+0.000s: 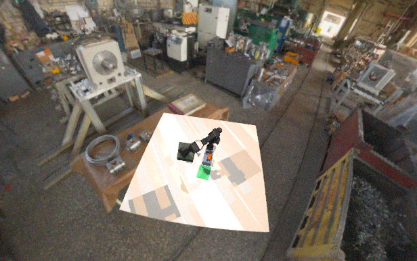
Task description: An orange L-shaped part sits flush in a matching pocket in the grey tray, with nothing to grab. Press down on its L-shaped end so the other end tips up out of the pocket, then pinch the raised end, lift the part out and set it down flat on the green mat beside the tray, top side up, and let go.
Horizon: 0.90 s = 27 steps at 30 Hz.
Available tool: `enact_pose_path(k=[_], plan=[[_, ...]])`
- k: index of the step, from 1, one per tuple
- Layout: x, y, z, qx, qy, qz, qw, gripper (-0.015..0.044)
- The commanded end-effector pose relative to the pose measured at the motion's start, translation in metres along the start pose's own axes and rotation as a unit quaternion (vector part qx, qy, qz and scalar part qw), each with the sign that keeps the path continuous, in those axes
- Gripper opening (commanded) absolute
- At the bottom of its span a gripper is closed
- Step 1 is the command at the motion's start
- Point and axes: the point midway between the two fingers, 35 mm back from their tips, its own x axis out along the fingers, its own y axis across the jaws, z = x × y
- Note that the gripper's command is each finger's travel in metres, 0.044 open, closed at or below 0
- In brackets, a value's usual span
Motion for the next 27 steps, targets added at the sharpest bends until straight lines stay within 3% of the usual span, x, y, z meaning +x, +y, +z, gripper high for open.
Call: enact_pose_path(k=[1, 22, 26, 27], plan=[[0.002, 0.000, 0.000, -0.001, 0.001, -0.001, 1.000, 0.0180], [0.002, 0.000, 0.000, -0.001, 0.001, -0.001, 1.000, 0.0180], [0.001, -0.007, 0.001, -0.075, 0.002, -0.001, 0.997, 0.0280], [0.001, -0.010, 0.002, -0.110, 0.002, -0.001, 0.994, 0.0280]])
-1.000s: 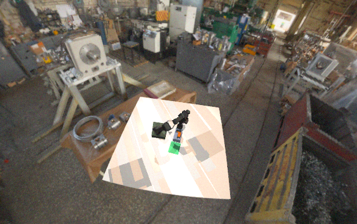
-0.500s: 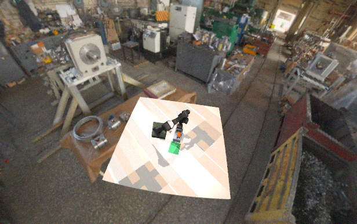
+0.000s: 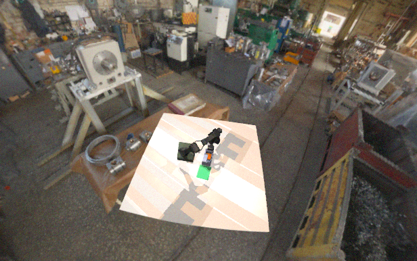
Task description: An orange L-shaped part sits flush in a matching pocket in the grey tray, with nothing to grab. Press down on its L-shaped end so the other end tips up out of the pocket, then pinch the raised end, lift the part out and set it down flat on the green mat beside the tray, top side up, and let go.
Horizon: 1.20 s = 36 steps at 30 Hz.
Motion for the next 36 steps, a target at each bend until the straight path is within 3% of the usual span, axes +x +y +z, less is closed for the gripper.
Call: enact_pose_path(k=[1, 8, 16, 24, 36], plan=[[-0.001, -0.012, 0.001, -0.091, -0.001, -0.002, 0.996, 0.0280], [-0.003, -0.042, 0.002, -0.388, 0.003, -0.002, 0.922, 0.0280], [-0.003, -0.074, 0.000, -0.659, 0.008, 0.000, 0.752, 0.0280], [-0.002, -0.075, 0.000, -0.664, 0.008, 0.000, 0.748, 0.0280], [0.030, -0.075, 0.000, -0.664, 0.008, 0.000, 0.748, 0.0280]])
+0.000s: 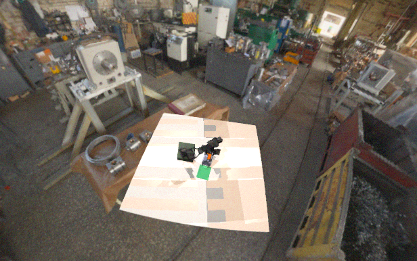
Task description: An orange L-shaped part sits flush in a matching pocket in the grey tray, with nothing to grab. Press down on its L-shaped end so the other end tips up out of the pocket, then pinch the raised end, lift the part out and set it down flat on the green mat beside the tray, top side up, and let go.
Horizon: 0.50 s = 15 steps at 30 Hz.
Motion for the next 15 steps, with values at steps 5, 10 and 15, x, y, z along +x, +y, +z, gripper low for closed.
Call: enact_pose_path(k=[5, 10, 15], plan=[[0.011, 0.000, 0.001, -0.004, 0.001, -0.003, 1.000, 0.0280], [0.019, -0.001, 0.001, -0.004, 0.001, -0.003, 1.000, 0.0280], [0.027, -0.001, 0.001, -0.004, 0.001, -0.003, 1.000, 0.0280]])
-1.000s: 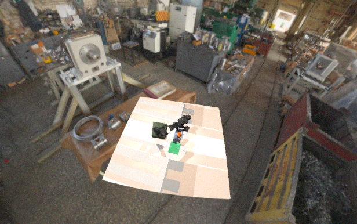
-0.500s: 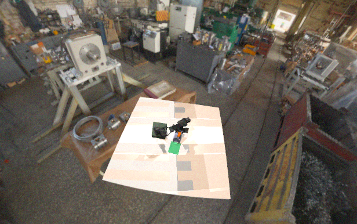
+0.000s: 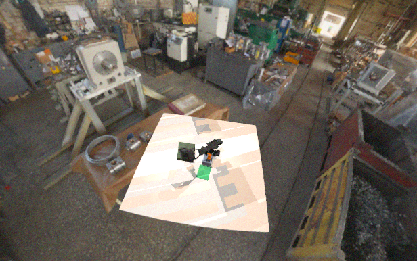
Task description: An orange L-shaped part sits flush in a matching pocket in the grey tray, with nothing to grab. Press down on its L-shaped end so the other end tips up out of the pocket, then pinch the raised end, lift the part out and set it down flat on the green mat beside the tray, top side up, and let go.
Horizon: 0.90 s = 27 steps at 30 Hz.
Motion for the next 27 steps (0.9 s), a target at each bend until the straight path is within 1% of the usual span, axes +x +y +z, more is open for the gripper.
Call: enact_pose_path(k=[1, 15, 20, 27], plan=[[0.006, 0.001, 0.000, -0.004, 0.003, 0.000, 1.000, 0.0280], [0.026, 0.002, -0.001, -0.004, 0.004, 0.000, 1.000, 0.0280], [0.023, 0.001, -0.001, 0.000, 0.001, 0.000, 1.000, 0.0149], [0.023, 0.001, -0.001, 0.000, 0.001, 0.000, 1.000, 0.0102]])
